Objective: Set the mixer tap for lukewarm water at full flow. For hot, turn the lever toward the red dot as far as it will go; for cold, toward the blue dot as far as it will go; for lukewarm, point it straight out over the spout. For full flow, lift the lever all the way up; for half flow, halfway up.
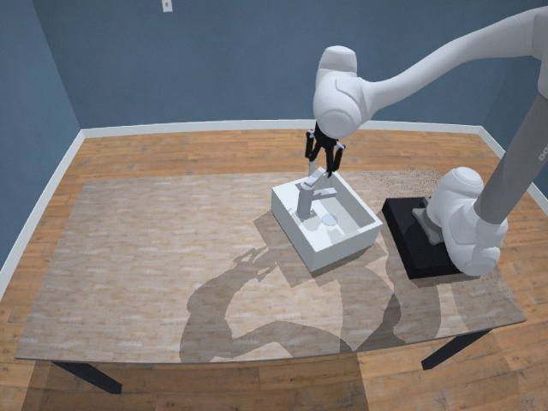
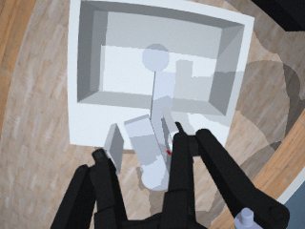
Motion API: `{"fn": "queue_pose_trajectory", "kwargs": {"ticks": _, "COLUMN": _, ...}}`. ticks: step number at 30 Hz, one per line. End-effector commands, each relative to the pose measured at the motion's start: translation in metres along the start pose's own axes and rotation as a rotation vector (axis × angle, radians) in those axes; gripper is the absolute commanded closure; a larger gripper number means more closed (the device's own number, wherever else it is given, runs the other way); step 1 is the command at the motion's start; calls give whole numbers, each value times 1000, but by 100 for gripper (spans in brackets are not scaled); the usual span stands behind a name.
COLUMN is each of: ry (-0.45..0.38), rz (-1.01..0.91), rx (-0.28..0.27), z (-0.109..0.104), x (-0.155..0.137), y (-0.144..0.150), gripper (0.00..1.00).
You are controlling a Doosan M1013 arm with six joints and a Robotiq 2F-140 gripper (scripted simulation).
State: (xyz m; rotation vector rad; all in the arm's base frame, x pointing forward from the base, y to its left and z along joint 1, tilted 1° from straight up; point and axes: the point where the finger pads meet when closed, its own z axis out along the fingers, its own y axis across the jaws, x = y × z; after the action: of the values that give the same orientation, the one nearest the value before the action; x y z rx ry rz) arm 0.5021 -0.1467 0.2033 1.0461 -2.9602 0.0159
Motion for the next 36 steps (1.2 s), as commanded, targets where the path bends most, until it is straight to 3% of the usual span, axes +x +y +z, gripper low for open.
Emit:
{"fn": "queue_pose_trajectory", "kwargs": {"ticks": 1, "ry": 0, "rz": 0, "rx": 0, "z": 0, "x": 0, "y": 0, "gripper": 62}}
{"fn": "queue_pose_trajectory", "kwargs": {"ticks": 2, "ry": 0, "rz": 0, "rx": 0, "z": 0, "x": 0, "y": 0, "gripper": 100}}
{"fn": "queue_pose_trajectory", "kwargs": {"ticks": 36, "ry": 0, "rz": 0, "rx": 0, "z": 0, "x": 0, "y": 0, "gripper": 100}}
